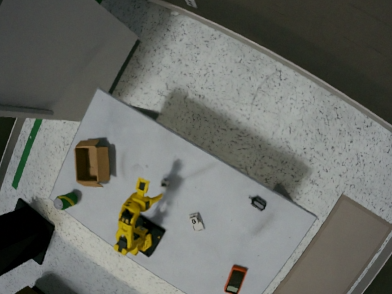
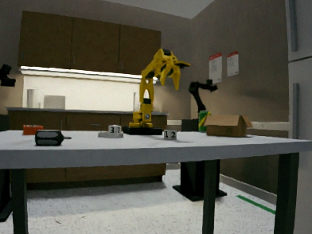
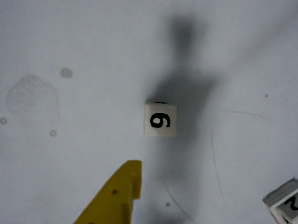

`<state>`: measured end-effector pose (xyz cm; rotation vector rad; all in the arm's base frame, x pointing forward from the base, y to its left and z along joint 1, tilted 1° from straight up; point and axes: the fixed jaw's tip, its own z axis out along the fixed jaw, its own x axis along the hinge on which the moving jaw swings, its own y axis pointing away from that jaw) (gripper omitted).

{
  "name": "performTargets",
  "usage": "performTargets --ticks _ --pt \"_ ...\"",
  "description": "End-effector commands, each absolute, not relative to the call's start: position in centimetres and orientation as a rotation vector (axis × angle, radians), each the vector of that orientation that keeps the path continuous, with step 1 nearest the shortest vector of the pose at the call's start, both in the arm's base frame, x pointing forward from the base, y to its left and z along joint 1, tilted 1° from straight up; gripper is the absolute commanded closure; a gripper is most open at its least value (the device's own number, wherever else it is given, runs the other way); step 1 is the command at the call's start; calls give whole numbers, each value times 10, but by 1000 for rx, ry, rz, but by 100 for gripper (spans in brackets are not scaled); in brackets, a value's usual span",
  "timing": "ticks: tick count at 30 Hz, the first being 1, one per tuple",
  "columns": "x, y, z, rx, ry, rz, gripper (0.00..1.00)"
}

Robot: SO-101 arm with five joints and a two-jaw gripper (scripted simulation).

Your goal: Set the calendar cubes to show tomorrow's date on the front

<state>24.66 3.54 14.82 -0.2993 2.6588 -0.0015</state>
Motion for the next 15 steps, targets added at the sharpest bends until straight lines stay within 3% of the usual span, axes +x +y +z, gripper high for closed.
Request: performTargets --ticks 1,15 --pt "246 34 154 -294 2637 -3 65" --pt "245 33 151 -498 2608 -57 65"
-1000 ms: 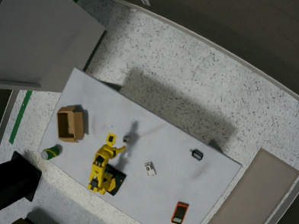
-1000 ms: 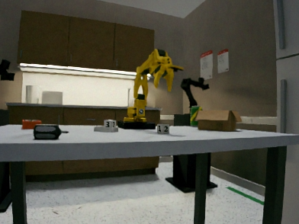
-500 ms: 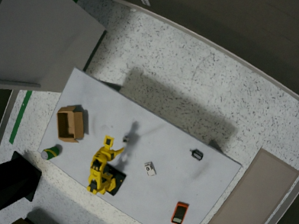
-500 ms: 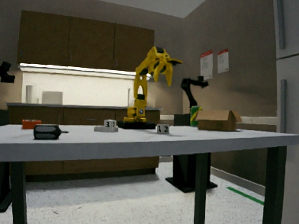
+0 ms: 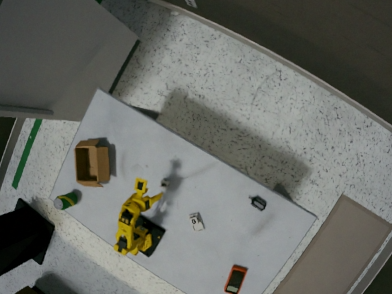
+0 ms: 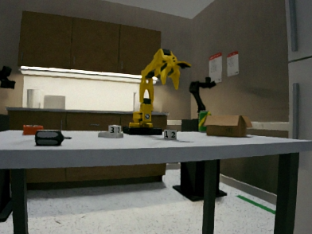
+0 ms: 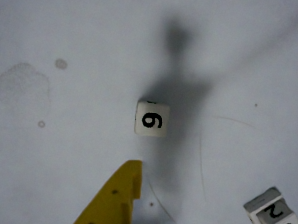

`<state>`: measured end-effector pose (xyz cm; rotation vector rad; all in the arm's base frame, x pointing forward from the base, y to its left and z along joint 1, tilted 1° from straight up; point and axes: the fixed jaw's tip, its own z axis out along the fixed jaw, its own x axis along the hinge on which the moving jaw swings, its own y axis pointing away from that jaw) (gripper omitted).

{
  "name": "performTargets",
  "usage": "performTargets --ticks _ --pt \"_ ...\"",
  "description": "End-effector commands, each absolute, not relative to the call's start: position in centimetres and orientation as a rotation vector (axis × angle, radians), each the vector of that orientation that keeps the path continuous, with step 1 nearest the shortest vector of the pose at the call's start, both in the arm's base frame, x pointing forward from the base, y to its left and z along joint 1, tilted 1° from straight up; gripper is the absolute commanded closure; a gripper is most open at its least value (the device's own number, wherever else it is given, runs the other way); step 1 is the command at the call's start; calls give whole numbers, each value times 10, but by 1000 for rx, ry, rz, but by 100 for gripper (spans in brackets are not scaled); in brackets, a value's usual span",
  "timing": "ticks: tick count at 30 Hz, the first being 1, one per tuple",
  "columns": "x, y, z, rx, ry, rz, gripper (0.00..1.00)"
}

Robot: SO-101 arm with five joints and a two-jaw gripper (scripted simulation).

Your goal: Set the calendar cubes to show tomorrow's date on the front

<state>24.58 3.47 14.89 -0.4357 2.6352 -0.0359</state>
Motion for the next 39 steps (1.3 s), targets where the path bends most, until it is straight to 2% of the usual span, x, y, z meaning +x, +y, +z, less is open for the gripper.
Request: performTargets --ticks 1,39 --pt "245 32 151 -528 2602 -65 65" --pt "240 17 132 -1909 1958 -443 65"
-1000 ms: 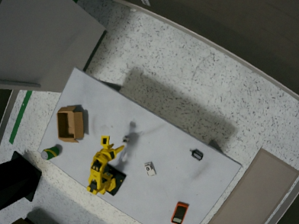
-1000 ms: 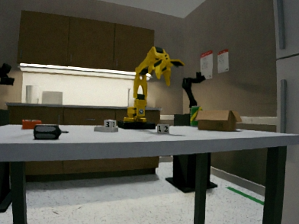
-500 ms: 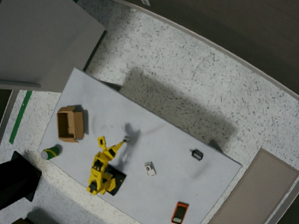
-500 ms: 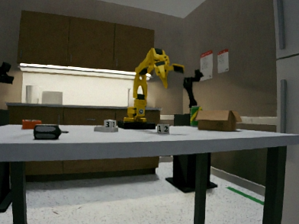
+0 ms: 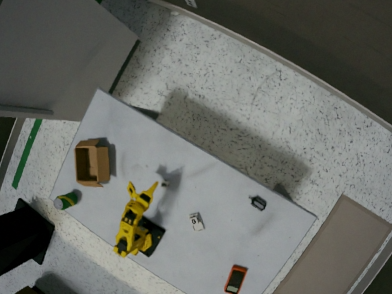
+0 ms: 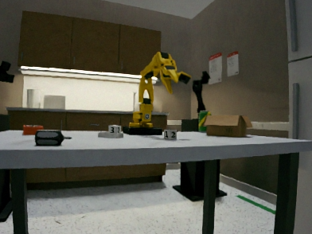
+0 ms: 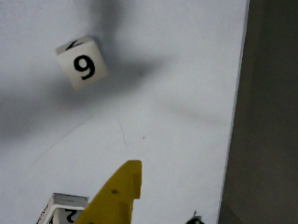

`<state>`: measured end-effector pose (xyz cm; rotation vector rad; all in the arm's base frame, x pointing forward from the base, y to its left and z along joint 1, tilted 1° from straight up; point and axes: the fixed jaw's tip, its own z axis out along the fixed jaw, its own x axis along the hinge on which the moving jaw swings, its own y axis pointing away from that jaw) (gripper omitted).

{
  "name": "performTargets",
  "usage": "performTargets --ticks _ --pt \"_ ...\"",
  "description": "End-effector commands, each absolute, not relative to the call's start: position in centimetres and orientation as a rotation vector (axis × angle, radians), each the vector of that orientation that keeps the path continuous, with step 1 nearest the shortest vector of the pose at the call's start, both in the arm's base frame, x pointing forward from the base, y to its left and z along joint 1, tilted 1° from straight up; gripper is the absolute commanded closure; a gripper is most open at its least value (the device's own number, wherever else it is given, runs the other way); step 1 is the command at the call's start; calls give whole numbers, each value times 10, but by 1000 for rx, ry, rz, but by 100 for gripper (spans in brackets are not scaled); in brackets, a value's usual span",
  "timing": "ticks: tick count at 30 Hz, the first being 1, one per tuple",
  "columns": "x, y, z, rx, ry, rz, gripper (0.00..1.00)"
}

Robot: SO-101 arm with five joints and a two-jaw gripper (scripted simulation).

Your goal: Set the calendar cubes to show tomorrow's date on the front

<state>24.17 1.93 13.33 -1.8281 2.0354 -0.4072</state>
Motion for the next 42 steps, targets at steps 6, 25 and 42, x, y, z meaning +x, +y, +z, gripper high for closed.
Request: performTargets --ticks 6,25,42 --pt "240 15 131 -2038 1847 -479 65" --pt "240 13 129 -2128 1762 -504 65" --pt "236 13 77 -2285 1892 -261 65"
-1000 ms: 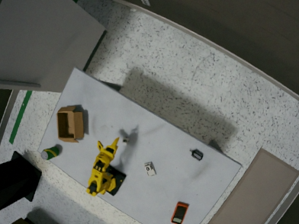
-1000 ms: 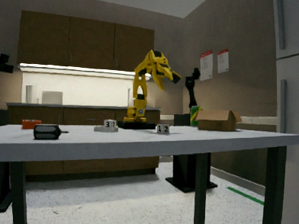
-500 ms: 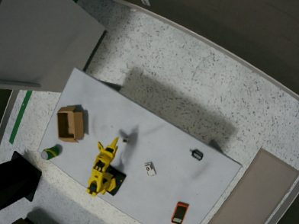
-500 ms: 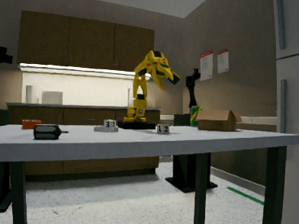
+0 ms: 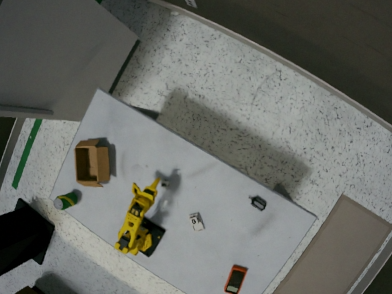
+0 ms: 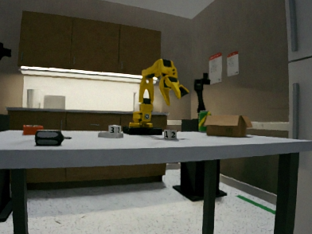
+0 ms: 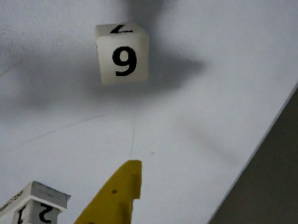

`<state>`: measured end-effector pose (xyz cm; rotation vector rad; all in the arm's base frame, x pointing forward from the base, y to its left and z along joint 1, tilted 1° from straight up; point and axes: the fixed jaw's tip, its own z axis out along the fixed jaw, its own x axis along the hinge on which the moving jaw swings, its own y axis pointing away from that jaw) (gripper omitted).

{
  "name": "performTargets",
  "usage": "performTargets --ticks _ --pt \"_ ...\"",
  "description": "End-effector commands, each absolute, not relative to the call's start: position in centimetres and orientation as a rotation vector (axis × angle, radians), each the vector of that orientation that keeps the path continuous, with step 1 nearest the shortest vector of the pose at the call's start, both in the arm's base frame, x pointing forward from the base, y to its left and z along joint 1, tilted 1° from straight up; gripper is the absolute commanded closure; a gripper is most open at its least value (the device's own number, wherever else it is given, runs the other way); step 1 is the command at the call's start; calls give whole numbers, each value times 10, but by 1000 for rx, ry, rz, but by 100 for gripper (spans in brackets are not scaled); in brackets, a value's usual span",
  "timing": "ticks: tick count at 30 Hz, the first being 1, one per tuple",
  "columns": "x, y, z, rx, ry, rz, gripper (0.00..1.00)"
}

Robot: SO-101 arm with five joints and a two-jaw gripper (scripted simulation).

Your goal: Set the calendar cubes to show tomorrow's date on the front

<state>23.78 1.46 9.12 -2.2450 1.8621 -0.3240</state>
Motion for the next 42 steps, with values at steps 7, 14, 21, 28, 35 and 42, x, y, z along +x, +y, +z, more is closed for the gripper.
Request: performTargets --ticks 7,14,21,28,35,42 --pt "225 12 39 -2393 1981 -58 65" --pt "219 12 27 -2425 2008 12 65" --pt "218 12 24 -2446 1991 21 65" --pt "218 12 24 -2446 1991 21 65" --pt "218 12 24 -2446 1991 21 65" --pt "218 12 22 -2446 1991 21 65"
